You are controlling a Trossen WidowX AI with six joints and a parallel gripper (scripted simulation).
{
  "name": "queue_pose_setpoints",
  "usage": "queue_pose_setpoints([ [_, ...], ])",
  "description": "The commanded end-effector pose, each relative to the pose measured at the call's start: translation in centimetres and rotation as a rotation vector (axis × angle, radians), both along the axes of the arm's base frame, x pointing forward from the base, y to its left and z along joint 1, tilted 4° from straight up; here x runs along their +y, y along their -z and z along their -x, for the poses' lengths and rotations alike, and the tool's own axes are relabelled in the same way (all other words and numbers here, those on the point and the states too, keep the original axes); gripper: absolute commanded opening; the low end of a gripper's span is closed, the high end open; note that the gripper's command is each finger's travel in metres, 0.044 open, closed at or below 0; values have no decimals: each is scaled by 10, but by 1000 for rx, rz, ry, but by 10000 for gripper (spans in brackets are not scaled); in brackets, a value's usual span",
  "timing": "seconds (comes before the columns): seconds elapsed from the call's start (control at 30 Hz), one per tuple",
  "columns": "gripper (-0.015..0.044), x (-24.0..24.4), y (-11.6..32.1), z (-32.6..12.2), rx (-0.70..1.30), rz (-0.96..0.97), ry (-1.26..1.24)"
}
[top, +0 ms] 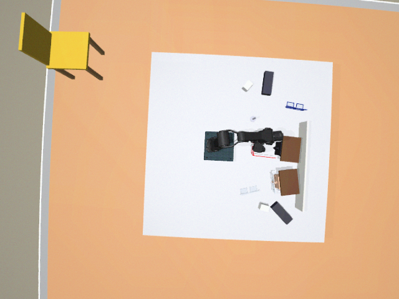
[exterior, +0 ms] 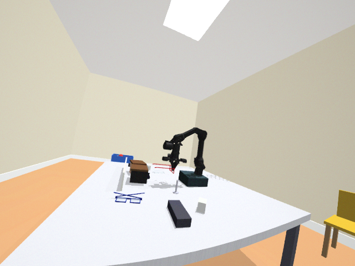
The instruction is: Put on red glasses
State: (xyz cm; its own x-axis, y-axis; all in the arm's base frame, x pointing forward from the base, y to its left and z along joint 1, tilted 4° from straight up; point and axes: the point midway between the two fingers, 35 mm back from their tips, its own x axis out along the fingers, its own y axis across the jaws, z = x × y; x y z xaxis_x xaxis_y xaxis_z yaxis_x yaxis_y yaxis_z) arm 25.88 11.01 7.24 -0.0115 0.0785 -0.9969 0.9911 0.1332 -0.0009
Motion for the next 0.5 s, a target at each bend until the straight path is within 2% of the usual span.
queue_pose_setpoints([
  [0.0,0,0,5,0,-8,16,-3],
  [0.47,0,0,21,0,-8,18,-3],
])
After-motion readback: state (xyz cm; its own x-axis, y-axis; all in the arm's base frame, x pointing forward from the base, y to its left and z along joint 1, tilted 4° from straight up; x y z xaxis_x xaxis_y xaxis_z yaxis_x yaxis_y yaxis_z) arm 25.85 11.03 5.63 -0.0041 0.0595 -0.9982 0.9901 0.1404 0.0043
